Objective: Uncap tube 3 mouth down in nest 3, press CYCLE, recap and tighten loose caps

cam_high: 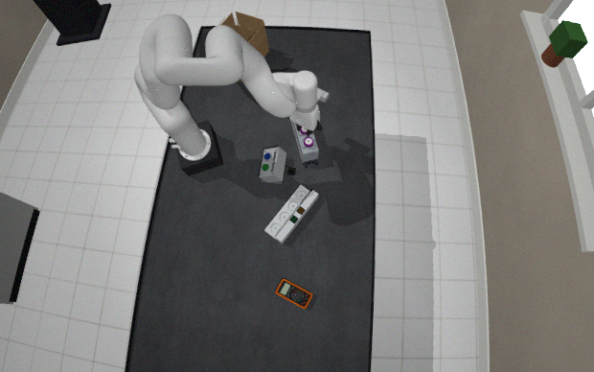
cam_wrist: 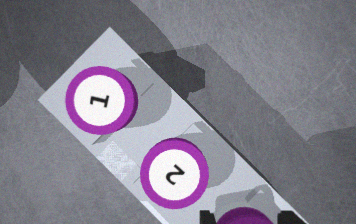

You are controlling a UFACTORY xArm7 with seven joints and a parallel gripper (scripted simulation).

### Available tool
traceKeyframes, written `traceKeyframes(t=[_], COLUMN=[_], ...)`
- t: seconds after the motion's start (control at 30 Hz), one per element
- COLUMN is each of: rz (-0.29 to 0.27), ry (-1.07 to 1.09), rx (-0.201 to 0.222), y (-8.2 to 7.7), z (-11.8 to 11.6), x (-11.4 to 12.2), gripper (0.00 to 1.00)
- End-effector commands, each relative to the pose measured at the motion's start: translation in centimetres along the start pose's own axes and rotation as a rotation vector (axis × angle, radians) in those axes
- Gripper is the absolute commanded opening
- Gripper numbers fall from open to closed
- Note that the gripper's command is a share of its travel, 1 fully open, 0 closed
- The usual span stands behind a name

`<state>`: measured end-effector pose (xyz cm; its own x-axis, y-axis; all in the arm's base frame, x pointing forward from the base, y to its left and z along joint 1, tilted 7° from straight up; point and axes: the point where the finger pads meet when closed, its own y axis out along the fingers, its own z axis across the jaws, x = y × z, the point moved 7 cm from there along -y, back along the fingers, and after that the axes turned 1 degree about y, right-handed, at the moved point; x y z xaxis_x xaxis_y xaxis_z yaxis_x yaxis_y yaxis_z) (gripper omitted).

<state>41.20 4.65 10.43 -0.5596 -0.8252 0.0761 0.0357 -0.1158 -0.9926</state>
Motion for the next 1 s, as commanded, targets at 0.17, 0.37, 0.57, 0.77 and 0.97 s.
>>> traceKeyframes(t=[0.17, 0.37, 0.57, 0.77, 0.97], rz=[0.002, 0.002, 0.001, 0.001, 0.001], ry=[-0.099, -0.299, -0.599, -0.899, -1.099], rx=[0.002, 0.002, 0.002, 0.003, 0.003], y=[-0.12, -0.12, -0.14, -0.16, -0.17], z=[0.07, 0.08, 0.08, 0.08, 0.08], x=[-0.05, -0.05, -0.05, -0.05, -0.05], gripper=[0.0, 0.0, 0.0, 0.0, 0.0])
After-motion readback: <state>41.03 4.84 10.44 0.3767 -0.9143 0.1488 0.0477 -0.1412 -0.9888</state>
